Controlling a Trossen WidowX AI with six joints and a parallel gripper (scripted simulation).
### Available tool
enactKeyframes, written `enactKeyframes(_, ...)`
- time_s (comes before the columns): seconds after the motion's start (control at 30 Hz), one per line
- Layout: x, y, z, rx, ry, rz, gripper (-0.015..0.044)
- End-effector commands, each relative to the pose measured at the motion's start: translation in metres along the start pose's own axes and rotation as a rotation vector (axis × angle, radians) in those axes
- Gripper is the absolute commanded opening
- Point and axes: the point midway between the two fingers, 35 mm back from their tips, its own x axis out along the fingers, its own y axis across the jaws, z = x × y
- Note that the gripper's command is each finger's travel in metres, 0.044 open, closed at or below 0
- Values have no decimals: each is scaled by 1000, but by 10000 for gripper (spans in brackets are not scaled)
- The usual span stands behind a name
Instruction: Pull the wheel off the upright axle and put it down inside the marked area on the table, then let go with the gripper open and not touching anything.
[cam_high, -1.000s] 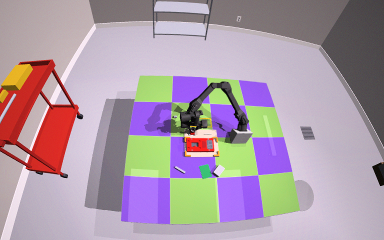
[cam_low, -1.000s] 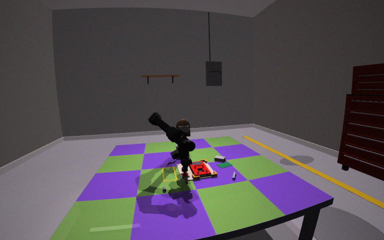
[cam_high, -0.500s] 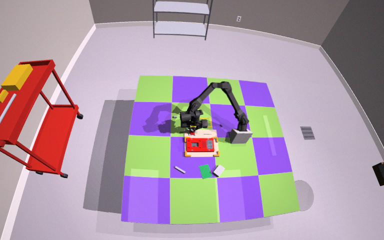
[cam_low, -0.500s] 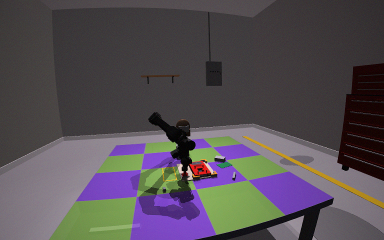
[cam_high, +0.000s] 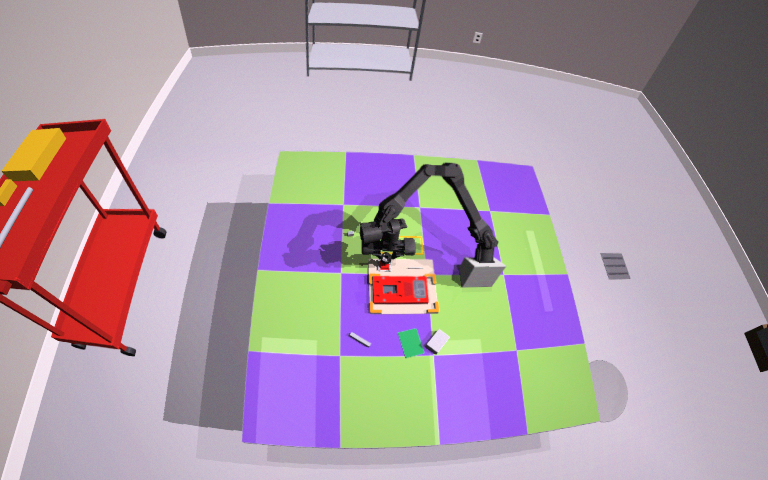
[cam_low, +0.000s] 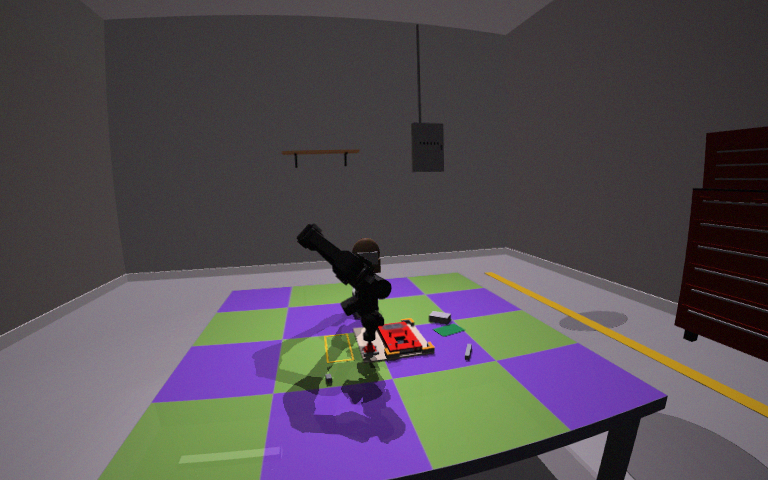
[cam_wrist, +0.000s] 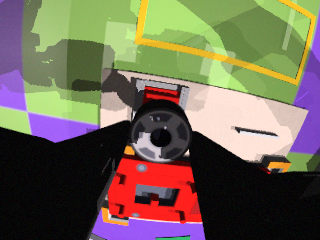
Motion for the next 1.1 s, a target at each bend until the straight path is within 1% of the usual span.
enactKeyframes(0.0, -3, 0, -1, 3, 3, 3, 0)
enactKeyframes(1.07, -14, 0, -1, 1, 2, 5, 0)
